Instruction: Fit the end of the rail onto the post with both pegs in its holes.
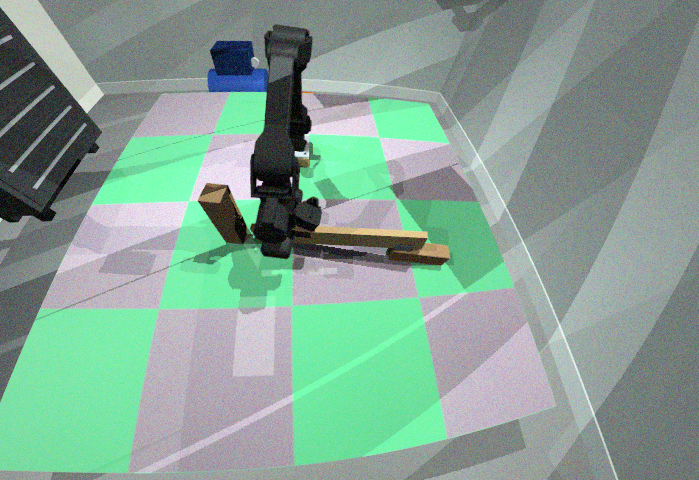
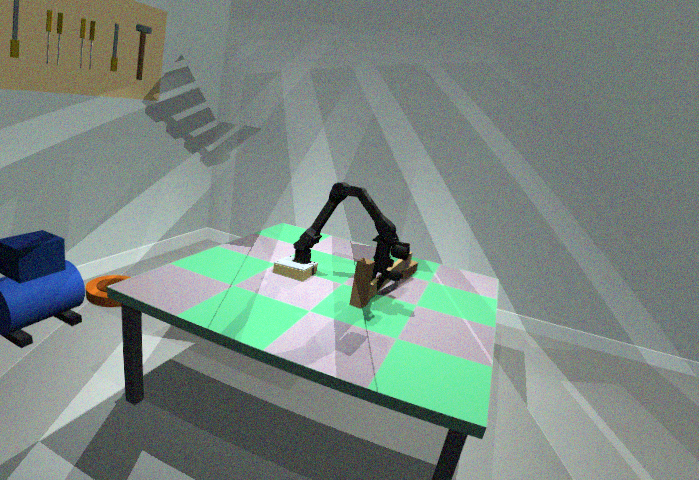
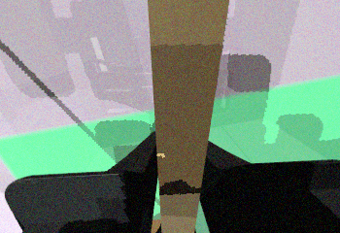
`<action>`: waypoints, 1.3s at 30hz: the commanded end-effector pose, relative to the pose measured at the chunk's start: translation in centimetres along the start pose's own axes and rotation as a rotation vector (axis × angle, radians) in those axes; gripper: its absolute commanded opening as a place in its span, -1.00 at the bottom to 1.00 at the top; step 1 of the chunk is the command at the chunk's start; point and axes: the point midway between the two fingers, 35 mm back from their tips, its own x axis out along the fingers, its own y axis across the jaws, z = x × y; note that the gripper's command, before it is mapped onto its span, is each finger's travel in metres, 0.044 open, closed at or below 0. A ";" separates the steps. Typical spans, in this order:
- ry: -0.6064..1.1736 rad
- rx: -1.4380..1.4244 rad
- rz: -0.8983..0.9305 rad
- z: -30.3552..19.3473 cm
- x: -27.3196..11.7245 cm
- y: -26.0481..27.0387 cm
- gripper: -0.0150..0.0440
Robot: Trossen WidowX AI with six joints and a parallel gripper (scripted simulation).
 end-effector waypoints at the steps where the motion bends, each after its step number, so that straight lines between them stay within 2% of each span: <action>1: -0.003 0.001 0.000 0.1 0.0 0.0 -0.49; 39: -0.003 0.001 0.000 0.0 -1.8 -0.3 -0.49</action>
